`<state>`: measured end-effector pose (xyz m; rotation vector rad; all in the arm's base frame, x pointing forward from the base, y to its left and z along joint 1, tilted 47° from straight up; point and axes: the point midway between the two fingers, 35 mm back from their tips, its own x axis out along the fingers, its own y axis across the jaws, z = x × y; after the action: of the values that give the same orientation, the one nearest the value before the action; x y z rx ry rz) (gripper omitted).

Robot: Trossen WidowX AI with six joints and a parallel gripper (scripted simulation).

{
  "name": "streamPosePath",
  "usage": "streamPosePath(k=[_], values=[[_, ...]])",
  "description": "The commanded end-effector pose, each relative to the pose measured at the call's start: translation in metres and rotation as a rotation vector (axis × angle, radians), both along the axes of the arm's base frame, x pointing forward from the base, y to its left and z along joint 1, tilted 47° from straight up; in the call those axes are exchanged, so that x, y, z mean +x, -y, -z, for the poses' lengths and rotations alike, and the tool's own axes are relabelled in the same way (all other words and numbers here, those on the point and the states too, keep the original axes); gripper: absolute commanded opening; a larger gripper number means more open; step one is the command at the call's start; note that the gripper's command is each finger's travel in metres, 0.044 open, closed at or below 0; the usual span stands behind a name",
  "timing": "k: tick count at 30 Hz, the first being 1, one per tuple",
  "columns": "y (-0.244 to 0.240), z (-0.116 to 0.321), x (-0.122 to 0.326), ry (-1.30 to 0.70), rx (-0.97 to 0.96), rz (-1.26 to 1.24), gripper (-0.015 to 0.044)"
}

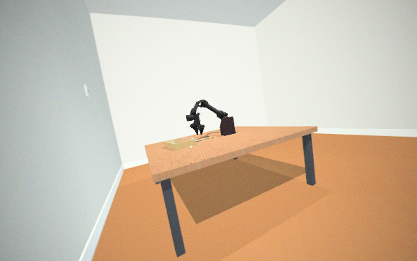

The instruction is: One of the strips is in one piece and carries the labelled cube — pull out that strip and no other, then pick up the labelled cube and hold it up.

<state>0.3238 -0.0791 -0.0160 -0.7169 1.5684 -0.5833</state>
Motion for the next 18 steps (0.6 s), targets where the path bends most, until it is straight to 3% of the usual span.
streamPosePath(k=[1, 18], values=[[-0.003, 0.001, 0.015, 0.002, 0.004, 0.002, 0.0440], [-0.015, 0.007, 0.081, 0.006, 0.004, 0.002, 0.0440]])
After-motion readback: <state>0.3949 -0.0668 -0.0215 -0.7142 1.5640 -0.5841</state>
